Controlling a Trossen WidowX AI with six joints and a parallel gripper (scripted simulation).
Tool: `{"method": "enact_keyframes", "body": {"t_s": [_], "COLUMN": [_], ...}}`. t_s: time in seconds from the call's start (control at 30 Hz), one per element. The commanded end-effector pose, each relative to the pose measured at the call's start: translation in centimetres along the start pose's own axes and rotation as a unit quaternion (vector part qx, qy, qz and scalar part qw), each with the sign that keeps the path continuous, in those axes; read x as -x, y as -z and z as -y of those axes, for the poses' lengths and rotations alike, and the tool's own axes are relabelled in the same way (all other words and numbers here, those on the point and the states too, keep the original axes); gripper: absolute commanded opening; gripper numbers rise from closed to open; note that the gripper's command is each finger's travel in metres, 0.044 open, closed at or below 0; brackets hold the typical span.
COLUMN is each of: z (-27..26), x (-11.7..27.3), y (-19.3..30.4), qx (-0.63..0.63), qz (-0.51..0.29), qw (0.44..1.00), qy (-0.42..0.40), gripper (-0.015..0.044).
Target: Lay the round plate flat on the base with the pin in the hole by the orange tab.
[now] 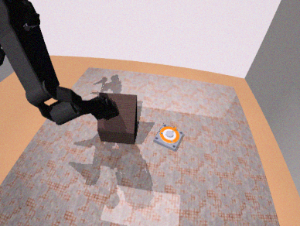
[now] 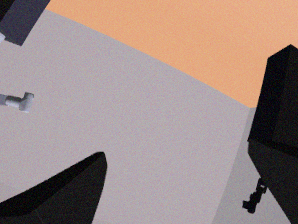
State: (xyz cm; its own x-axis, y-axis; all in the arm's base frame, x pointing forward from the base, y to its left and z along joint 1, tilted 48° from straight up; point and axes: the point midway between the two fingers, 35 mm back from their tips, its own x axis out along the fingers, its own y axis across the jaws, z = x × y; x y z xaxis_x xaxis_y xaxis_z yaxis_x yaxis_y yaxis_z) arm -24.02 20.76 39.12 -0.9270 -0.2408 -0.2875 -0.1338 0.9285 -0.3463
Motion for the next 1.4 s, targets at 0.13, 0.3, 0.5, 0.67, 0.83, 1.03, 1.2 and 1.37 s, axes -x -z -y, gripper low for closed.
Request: {"method": "enact_keyframes", "body": {"t_s": [0.13, 0.3, 0.5, 0.67, 0.83, 1.03, 1.2, 1.37], "z": [-7.8, -12.8, -18.3, -19.6, -18.9, -14.2, -8.7, -3.2], "x": [3.9, 8.3, 18.1, 24.6, 29.8, 37.0, 39.9, 40.9], "y": [-4.0, -7.9, -16.4, -23.5, -29.9, -41.2, -48.6, -54.3], "qx": [0.032, 0.045, 0.038, 0.017, -0.01, -0.072, -0.129, -0.173], "qz": [0.053, 0.108, 0.223, 0.309, 0.382, 0.5, 0.552, 0.579], "qw": [0.99, 0.971, 0.919, 0.881, 0.849, 0.801, 0.782, 0.774], "qy": [-0.124, -0.207, -0.323, -0.357, -0.363, -0.321, -0.259, -0.189], "gripper": [0.0269, 0.0137, 0.0, 0.0, 0.0, 0.0, 0.0, 0.0]}}
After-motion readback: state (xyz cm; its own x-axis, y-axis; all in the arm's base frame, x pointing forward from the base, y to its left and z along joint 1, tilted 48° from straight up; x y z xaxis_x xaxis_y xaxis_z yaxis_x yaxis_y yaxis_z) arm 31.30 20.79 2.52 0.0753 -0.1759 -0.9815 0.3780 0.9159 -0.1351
